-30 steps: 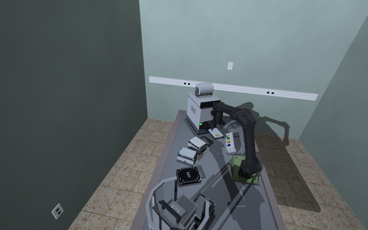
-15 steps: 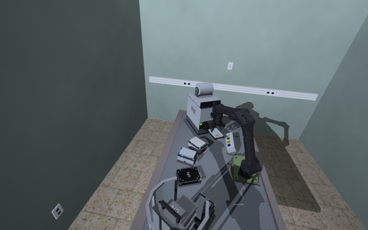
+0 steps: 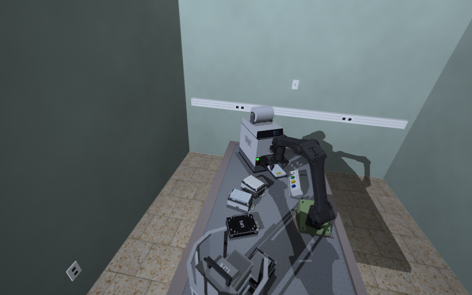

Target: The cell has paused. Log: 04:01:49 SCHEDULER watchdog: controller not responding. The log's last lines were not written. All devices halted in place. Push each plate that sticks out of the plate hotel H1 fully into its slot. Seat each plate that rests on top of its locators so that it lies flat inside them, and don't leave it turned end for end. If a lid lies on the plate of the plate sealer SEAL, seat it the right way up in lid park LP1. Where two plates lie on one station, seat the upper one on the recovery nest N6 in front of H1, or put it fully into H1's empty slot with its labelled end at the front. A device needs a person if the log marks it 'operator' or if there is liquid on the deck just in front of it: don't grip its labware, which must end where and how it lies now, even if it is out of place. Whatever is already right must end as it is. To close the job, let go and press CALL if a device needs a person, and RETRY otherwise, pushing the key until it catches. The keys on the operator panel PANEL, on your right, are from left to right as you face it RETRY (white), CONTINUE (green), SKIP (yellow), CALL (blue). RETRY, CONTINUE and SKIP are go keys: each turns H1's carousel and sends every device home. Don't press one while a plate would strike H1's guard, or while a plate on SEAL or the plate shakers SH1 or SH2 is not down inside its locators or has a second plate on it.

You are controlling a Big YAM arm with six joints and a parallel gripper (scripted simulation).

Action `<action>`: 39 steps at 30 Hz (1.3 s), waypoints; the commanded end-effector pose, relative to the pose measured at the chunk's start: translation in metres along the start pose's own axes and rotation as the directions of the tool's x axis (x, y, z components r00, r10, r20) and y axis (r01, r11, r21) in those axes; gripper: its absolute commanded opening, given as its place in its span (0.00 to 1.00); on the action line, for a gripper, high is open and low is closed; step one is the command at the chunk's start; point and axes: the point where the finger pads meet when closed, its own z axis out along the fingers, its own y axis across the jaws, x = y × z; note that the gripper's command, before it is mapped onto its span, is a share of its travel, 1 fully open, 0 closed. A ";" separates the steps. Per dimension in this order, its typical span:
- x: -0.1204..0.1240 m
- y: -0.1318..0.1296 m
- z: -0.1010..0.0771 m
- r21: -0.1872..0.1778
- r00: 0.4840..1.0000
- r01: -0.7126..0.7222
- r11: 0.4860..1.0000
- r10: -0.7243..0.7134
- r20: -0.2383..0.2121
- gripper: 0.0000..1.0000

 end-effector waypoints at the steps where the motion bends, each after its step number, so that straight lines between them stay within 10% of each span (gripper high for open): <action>1: 0.003 0.005 0.015 0.007 1.000 -0.006 1.000 0.006 -0.029 1.00; 39: -0.001 0.005 0.013 0.008 1.000 -0.004 1.000 0.005 -0.024 1.00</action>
